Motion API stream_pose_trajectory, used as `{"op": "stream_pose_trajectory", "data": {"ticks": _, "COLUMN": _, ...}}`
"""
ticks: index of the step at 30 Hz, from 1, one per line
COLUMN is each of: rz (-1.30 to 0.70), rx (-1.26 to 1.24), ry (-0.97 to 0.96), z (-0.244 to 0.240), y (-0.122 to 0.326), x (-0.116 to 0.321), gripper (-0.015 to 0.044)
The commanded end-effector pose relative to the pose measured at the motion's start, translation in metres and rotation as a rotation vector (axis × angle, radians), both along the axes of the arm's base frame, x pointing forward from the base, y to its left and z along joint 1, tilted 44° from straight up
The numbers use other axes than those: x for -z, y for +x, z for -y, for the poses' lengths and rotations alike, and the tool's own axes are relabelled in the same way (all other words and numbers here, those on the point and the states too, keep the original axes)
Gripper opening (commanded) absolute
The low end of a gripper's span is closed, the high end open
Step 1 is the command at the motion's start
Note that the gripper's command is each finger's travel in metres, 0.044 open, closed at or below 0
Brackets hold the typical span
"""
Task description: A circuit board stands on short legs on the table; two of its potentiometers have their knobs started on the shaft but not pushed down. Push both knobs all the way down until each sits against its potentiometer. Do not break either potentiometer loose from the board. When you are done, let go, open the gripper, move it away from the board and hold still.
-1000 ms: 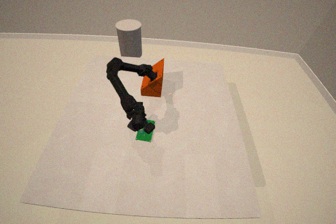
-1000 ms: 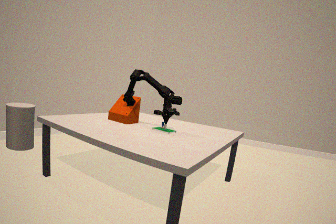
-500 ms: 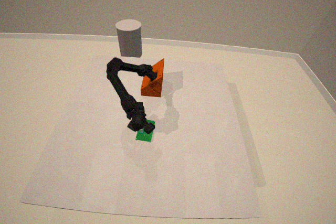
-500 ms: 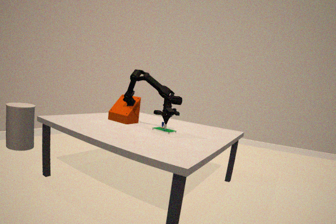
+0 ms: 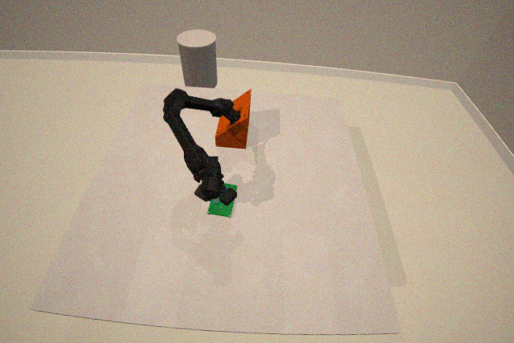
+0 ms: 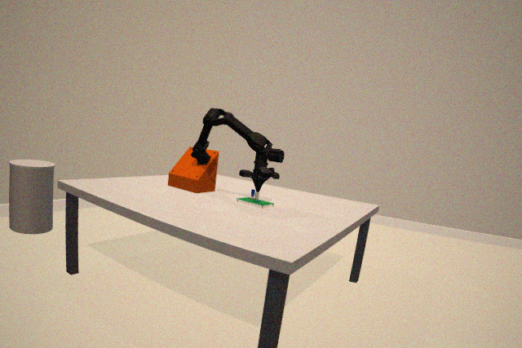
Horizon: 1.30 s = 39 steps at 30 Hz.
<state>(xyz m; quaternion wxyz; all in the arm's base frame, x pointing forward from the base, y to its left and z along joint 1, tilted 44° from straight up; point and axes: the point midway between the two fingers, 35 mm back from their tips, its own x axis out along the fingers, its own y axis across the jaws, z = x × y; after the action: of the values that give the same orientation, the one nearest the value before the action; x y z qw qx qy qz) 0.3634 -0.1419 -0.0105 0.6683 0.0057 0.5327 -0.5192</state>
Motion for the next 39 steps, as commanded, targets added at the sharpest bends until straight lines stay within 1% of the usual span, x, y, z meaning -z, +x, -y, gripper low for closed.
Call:
{"op": "stream_pose_trajectory", "data": {"ticks": 1, "rz": 0.004, "rx": 0.010, "ry": 0.001, "z": -0.002, "y": 0.001, "x": -0.003, "gripper": 0.0000}}
{"op": "stream_pose_trajectory", "data": {"ticks": 10, "rz": 0.004, "rx": 0.010, "ry": 0.001, "z": -0.010, "y": 0.002, "x": -0.012, "gripper": 0.0000}}
{"op": "stream_pose_trajectory", "data": {"ticks": 18, "rz": -0.010, "rx": 0.009, "ry": -0.001, "z": -0.007, "y": -0.001, "x": -0.007, "gripper": 0.0210}}
{"op": "stream_pose_trajectory", "data": {"ticks": 20, "rz": -0.009, "rx": 0.009, "ry": 0.001, "z": -0.012, "y": -0.007, "x": -0.007, "gripper": 0.0263}}
{"op": "stream_pose_trajectory", "data": {"ticks": 27, "rz": -0.006, "rx": 0.008, "ry": 0.010, "z": -0.056, "y": -0.081, "x": -0.003, "gripper": 0.0440}}
{"op": "stream_pose_trajectory", "data": {"ticks": 31, "rz": -0.006, "rx": 0.009, "ry": 0.008, "z": -0.071, "y": -0.130, "x": 0.000, "gripper": 0.0440}}
{"op": "stream_pose_trajectory", "data": {"ticks": 33, "rz": -0.006, "rx": 0.009, "ry": 0.006, "z": -0.075, "y": -0.147, "x": 0.002, "gripper": 0.0440}}
{"op": "stream_pose_trajectory", "data": {"ticks": 39, "rz": -0.006, "rx": 0.010, "ry": 0.006, "z": -0.075, "y": -0.149, "x": 0.002, "gripper": 0.0440}}
